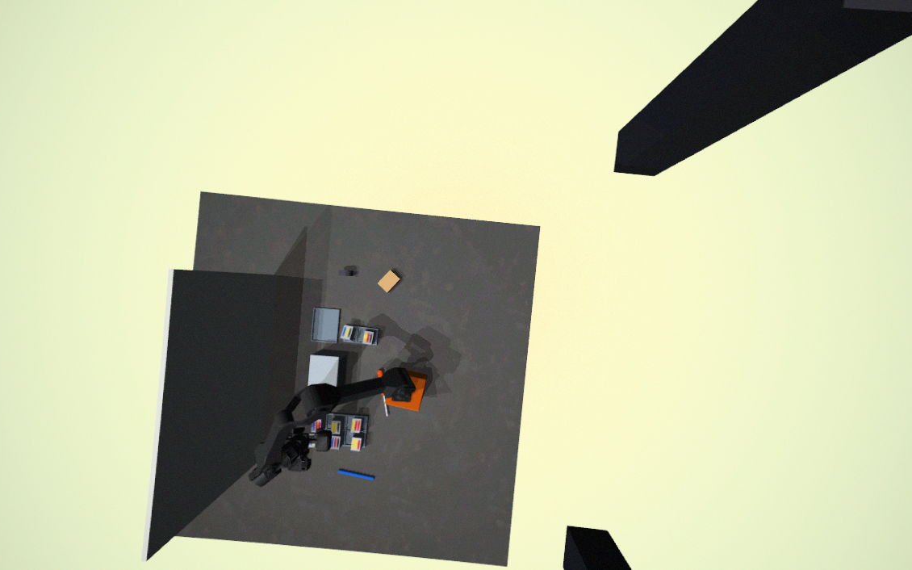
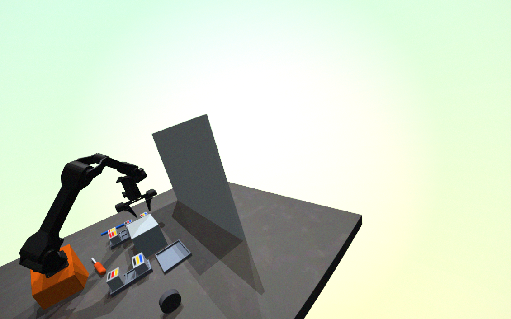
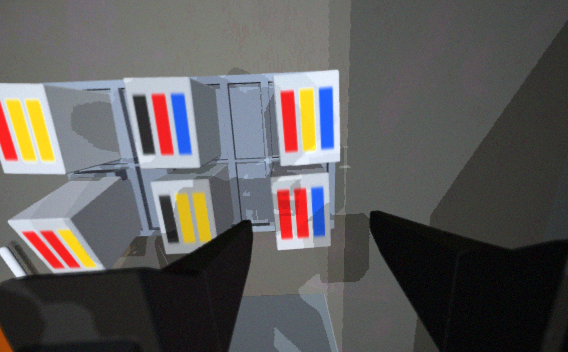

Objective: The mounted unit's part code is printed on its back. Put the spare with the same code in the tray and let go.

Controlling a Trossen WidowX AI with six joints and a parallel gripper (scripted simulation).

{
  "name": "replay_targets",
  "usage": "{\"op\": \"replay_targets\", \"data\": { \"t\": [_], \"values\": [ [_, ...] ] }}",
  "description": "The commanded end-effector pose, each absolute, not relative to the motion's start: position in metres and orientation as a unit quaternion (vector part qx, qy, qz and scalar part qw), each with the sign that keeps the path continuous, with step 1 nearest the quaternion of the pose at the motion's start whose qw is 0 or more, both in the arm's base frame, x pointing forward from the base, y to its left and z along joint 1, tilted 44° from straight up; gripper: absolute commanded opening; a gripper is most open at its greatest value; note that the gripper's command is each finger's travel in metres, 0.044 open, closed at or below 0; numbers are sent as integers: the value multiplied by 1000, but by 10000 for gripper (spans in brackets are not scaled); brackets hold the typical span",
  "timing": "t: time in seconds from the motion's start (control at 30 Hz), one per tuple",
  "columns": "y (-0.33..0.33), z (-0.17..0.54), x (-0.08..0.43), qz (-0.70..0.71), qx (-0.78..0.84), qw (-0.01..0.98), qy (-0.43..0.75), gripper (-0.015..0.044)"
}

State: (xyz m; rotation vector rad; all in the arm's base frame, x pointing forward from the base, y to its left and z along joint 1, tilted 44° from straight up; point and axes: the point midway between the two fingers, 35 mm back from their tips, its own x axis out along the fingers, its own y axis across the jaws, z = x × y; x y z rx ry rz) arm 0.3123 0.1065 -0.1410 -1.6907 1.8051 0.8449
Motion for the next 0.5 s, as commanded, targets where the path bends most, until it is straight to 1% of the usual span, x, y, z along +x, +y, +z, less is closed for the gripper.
{"op": "replay_targets", "data": {
  "t": [0.0,0.47],
  "values": [
    [100,-148,311,313,-626,256,667,300],
    [84,-165,308,312,-626,256,667,300]
  ]
}}
